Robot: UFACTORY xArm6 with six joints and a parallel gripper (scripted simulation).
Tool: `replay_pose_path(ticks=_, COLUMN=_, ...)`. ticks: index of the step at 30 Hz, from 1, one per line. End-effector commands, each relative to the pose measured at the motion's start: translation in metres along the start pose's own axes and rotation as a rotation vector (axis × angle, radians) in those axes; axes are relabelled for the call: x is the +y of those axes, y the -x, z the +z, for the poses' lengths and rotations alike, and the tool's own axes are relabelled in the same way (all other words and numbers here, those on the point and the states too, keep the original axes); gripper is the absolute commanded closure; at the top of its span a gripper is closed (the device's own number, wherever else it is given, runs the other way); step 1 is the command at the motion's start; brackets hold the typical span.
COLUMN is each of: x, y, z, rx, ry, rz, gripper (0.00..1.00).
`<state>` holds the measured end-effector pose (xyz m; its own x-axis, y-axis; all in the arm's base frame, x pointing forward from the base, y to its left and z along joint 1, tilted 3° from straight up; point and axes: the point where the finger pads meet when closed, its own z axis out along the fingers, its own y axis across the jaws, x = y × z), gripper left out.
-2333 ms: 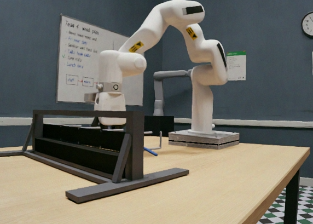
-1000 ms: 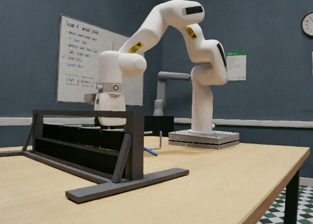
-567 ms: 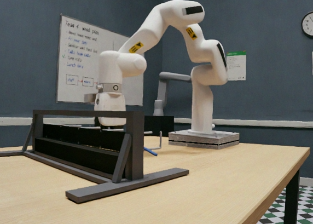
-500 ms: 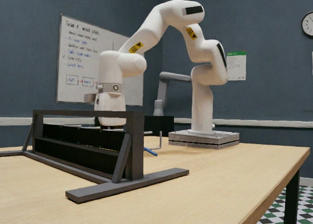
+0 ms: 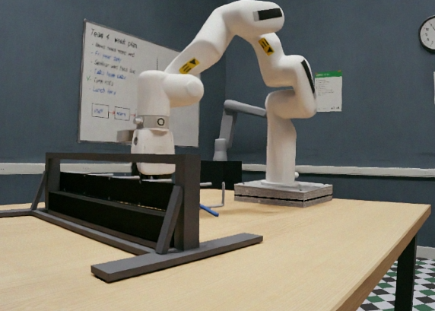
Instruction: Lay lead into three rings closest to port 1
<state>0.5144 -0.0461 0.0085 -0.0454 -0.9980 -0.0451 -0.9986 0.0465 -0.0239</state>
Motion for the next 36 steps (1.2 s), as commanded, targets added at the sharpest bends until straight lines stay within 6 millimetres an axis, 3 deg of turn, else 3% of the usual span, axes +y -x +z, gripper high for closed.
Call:
replay_pose_path(ticks=1, x=-0.002, y=0.0, z=-0.002, rx=0.0, ry=-0.005, rz=0.0, gripper=1.0)
replay_pose_path(ticks=20, x=-0.002, y=0.0, z=-0.018, rx=0.0, ry=-0.005, rz=0.0, gripper=1.0)
replay_pose_path(ticks=36, x=-0.001, y=0.0, z=-0.056, rx=0.0, ry=-0.005, rz=0.0, gripper=1.0)
